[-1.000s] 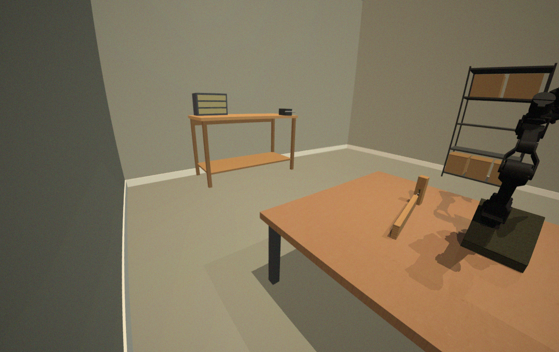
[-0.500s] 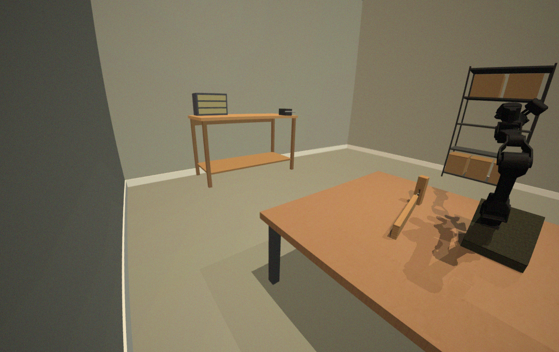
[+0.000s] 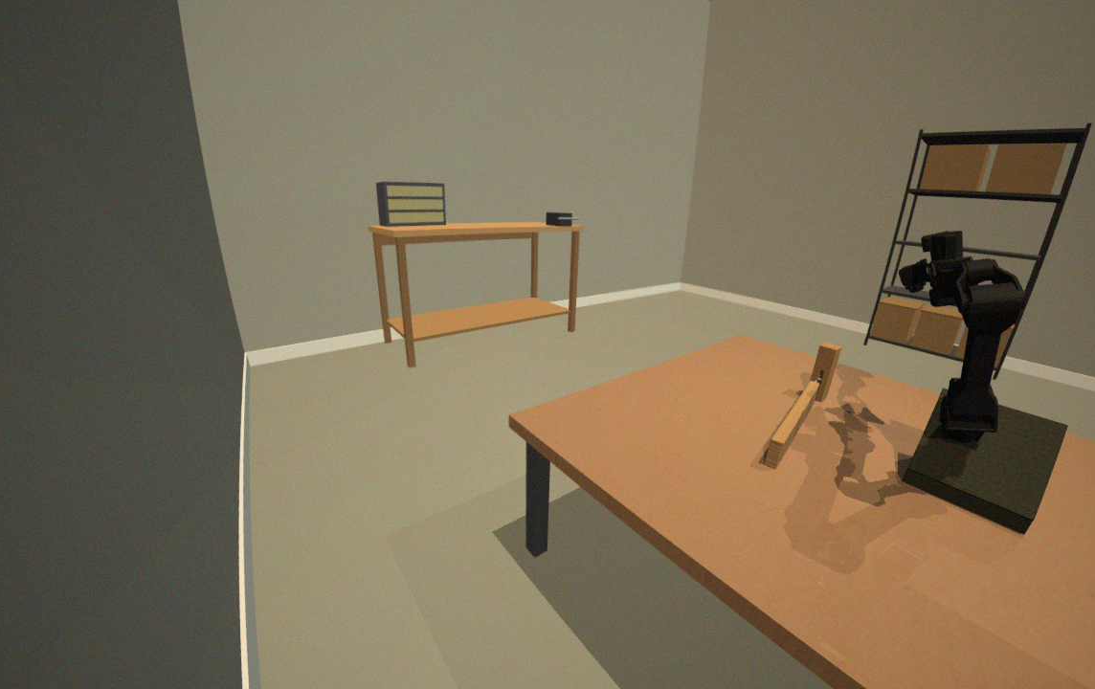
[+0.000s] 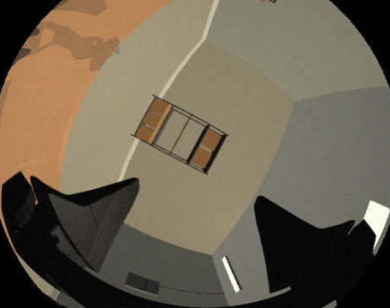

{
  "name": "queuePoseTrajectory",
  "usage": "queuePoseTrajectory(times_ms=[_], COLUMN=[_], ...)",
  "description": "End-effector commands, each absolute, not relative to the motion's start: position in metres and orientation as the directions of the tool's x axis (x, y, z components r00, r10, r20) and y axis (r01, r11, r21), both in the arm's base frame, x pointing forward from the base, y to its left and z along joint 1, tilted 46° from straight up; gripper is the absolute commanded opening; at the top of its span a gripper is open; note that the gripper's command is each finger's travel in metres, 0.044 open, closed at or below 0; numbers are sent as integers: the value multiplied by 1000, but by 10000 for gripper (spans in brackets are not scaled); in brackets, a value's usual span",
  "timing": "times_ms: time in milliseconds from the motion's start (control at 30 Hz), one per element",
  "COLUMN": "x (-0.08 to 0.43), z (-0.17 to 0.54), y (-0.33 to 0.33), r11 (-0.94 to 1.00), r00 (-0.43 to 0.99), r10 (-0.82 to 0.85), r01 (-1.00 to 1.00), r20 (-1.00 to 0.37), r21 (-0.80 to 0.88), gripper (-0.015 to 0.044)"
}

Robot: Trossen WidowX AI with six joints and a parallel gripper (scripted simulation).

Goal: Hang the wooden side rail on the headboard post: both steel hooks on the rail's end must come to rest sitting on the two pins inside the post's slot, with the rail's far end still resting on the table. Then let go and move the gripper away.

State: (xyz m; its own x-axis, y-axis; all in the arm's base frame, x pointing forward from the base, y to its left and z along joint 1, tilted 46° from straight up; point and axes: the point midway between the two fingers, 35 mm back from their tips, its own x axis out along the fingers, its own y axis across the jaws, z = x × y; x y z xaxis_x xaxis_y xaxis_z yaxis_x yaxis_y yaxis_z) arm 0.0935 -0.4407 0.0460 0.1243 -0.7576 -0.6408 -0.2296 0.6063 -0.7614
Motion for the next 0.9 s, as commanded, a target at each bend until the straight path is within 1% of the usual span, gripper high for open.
queuePoseTrajectory(times_ms=[0, 200, 300, 400, 533, 700, 767, 867], x=[132, 180, 200, 218, 237, 253, 256, 256], z=[14, -22, -37, -51, -64, -74, -75, -75], y=[-412, -363, -334, -301, -257, -199, -186, -184], r11=[570, 378, 237, 81, -123, -338, -379, -384], r00=[263, 426, 492, 545, 593, 620, 621, 621], r10=[-642, -435, -312, -179, 2, 226, 278, 284], r01=[-465, -713, -788, -822, -799, -674, -630, -624], r20=[-720, -793, -813, -819, -805, -752, -733, -730], r21=[-678, -591, -568, -564, -589, -657, -678, -680], gripper=[440, 440, 440, 440, 440, 440, 440, 440])
